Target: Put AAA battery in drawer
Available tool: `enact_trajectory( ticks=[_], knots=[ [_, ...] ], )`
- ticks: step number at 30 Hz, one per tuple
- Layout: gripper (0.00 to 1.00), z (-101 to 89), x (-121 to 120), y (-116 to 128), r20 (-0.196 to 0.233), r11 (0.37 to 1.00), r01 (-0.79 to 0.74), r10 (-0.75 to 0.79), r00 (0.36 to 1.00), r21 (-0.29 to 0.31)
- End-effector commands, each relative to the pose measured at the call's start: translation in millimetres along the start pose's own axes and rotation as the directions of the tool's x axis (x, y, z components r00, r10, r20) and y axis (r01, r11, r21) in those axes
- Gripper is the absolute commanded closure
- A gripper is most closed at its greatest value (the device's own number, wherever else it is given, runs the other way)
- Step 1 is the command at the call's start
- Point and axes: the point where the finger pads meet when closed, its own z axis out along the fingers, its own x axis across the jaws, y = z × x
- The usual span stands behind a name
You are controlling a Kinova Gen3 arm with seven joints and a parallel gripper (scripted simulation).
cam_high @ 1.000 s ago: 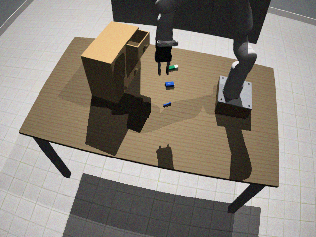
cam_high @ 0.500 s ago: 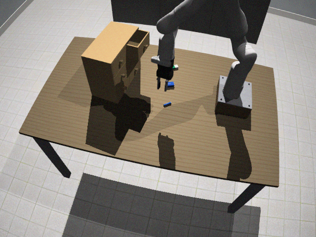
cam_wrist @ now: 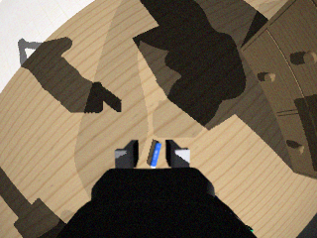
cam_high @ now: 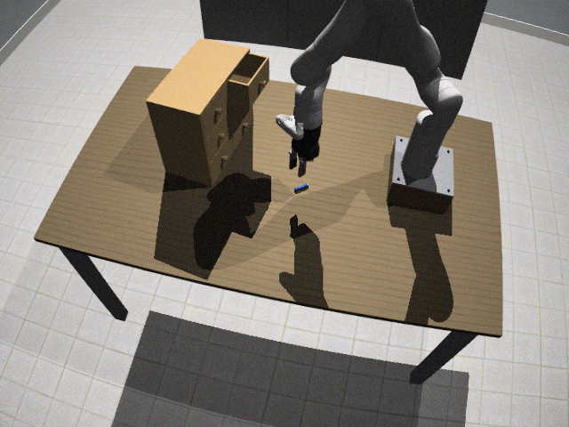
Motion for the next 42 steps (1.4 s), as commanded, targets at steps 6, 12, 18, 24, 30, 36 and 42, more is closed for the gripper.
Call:
enact_trajectory(
  ticks=[6, 12, 18, 24, 30, 36, 42],
  knots=[
    [0.33, 17.4, 0.7, 13.0, -0.029, 0.989, -0.143, 0.142, 0.989, -0.027],
    [0.33, 24.9, 2.2, 21.2, -0.047, 0.975, -0.218, 0.217, 0.975, -0.037],
    [0.33, 27.3, 3.1, 23.8, -0.055, 0.969, -0.245, 0.242, 0.969, -0.039],
    [0.33, 28.4, 4.2, 24.4, -0.059, 0.965, -0.258, 0.255, 0.965, -0.039],
    [0.46, 28.4, 4.4, 24.1, -0.060, 0.965, -0.258, 0.256, 0.965, -0.038],
    [0.46, 28.4, 4.4, 24.1, -0.060, 0.965, -0.258, 0.256, 0.965, -0.038],
    [0.46, 28.4, 4.4, 24.1, -0.060, 0.965, -0.258, 0.256, 0.965, -0.038]
  ],
)
